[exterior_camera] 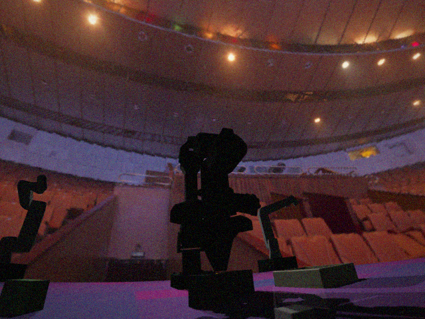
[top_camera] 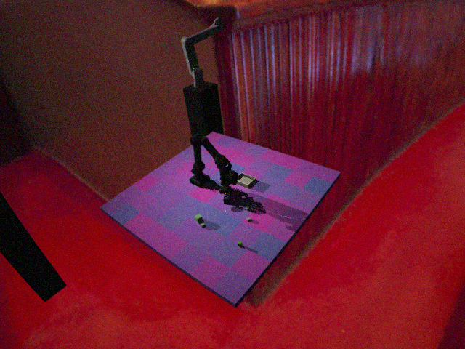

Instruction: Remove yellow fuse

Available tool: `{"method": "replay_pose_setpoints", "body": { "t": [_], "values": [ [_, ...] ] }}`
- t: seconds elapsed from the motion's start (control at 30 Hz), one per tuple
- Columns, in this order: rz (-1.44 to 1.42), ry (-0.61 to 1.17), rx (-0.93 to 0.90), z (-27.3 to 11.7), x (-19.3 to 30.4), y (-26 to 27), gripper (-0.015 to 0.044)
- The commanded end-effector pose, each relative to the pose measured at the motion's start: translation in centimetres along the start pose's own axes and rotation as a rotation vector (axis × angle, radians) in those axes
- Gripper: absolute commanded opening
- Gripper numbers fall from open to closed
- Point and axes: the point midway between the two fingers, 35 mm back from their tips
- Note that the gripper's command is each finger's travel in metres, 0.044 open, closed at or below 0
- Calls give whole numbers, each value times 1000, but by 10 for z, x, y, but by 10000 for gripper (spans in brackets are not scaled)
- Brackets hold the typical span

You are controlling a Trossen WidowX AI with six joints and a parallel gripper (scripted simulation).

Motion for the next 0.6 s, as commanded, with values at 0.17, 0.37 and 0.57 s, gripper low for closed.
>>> {"method": "replay_pose_setpoints", "body": {
  "t": [0.17, 0.37, 0.57],
  "values": [
    [-3, 0, -5, 8, 0, 1, 74],
    [-3, 0, -5, 9, 0, 1, 74],
    [0, 0, 0, 8, 0, 0, 47]
  ]
}}
Point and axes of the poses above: the point midway between the two fingers, 35 mm back from their tips, its own z axis out along the fingers, its own y axis across the jaws, x = y × z, and after that the axes turned 14 degrees about z, right-handed
